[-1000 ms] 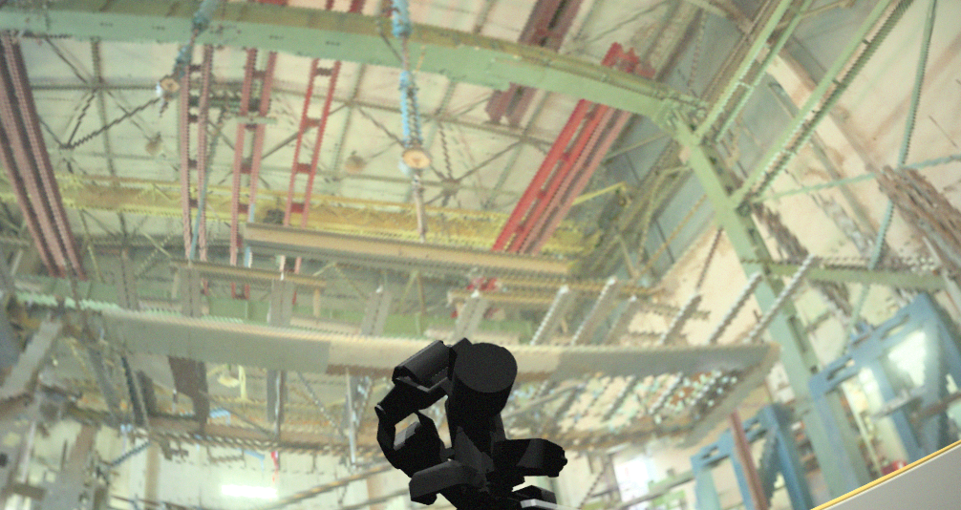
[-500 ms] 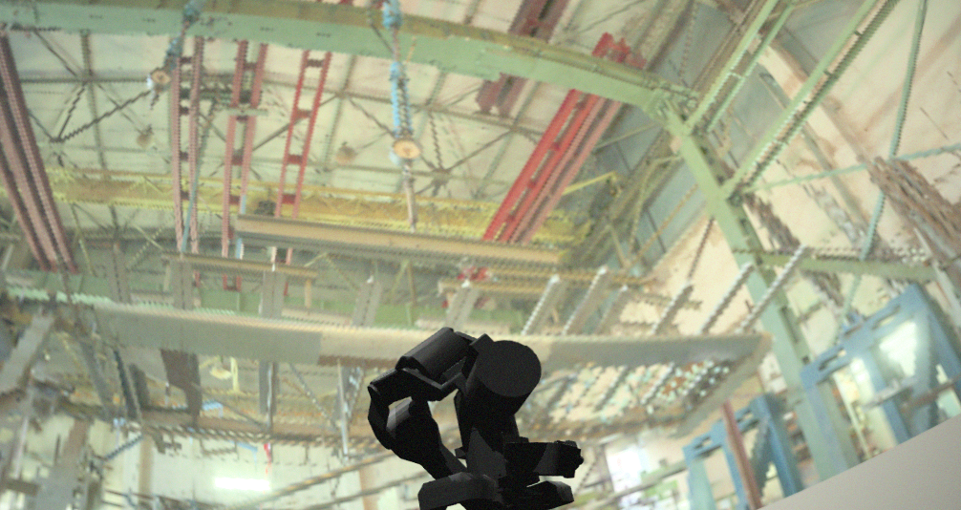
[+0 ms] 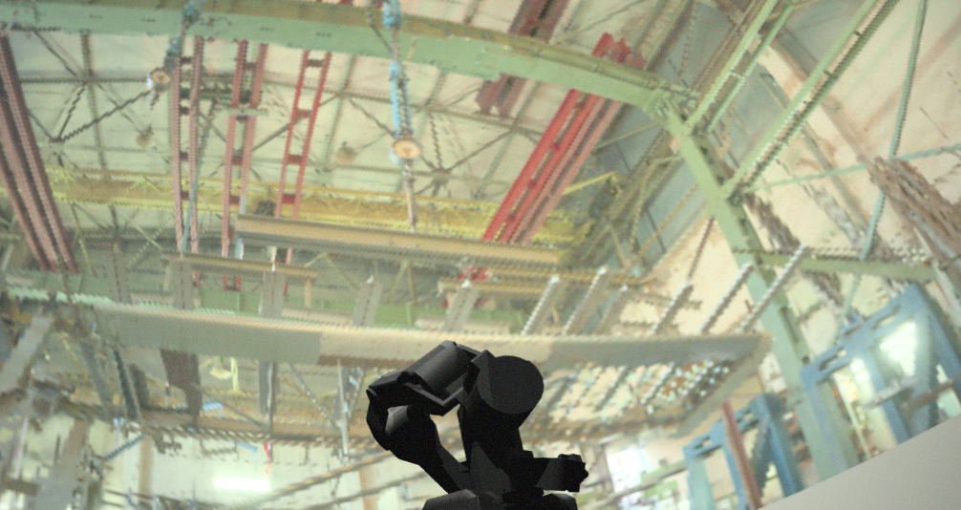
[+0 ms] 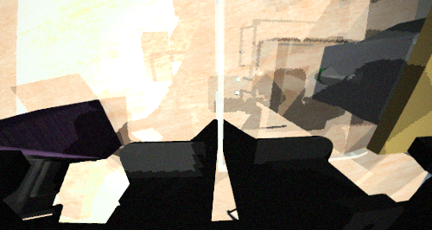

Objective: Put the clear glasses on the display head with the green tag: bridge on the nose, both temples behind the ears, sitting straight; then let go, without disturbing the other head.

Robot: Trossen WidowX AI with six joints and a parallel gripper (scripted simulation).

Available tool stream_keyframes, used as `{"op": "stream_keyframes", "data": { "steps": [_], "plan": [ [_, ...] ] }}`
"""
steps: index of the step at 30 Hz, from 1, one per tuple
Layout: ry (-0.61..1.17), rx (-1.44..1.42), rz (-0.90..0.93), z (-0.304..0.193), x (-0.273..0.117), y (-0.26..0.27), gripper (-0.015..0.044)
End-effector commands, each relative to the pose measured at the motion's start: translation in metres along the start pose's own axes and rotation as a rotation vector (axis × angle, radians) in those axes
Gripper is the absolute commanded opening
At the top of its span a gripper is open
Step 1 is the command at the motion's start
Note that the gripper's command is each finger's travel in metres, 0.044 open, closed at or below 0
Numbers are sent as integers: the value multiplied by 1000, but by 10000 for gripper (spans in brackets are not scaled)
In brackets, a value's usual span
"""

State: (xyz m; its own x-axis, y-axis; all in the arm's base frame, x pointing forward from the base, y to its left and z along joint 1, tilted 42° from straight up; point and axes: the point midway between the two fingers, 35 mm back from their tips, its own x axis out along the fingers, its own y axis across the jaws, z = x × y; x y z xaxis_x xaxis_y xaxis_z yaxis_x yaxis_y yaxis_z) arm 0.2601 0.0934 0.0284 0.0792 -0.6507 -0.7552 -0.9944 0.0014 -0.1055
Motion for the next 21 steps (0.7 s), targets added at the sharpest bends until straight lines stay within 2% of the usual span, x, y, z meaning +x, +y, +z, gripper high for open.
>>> {"op": "stream_keyframes", "data": {
  "steps": [1,21],
  "plan": [
    [6,-8,-1,0,5,1,0],
    [6,-8,-2,1,27,1,0]
  ]
}}
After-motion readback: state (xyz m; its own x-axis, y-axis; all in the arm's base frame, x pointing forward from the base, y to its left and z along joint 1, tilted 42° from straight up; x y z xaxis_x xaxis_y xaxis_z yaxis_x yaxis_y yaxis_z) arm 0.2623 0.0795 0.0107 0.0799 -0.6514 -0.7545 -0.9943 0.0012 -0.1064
